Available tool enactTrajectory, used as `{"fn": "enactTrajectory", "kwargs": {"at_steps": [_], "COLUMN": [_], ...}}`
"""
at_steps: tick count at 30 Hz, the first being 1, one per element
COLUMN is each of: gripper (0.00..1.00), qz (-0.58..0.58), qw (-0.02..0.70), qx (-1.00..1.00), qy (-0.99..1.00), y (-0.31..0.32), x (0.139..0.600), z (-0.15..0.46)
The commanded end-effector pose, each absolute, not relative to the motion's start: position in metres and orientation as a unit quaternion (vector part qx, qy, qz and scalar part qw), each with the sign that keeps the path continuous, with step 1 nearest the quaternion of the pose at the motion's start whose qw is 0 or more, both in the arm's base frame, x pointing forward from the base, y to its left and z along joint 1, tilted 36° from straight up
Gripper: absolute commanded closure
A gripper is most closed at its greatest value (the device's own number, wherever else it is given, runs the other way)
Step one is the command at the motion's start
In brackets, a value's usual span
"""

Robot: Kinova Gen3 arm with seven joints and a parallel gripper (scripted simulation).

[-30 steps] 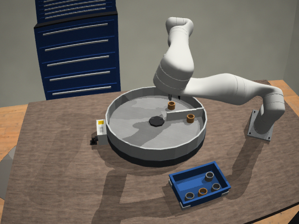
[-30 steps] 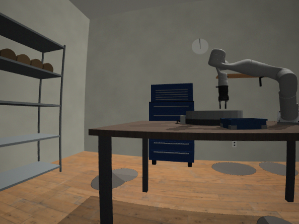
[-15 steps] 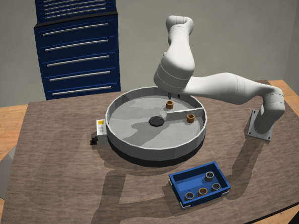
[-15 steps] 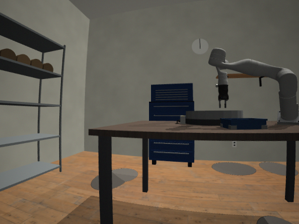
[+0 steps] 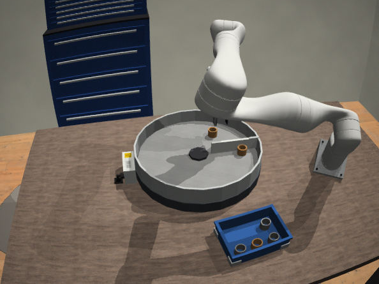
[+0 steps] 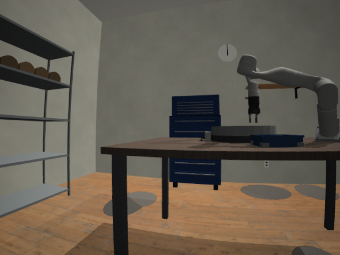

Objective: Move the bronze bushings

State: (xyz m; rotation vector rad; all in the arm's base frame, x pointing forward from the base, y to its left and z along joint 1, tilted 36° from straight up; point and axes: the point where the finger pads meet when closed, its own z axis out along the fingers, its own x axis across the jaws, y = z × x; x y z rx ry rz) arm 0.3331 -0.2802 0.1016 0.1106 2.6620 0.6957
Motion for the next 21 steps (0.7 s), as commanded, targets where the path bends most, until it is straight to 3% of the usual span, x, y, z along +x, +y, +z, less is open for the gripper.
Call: {"fn": "enactTrajectory", "kwargs": {"at_steps": [1, 21], "gripper": [0.23, 0.23], "qz": [0.250, 0.250], "qw": [0.192, 0.192], "qx": [0.042, 0.042], "qy": [0.948, 0.948], "y": [-0.2802, -0.2821], "x": [0.3312, 0.3297], "z": [0.1046, 0.1079]}}
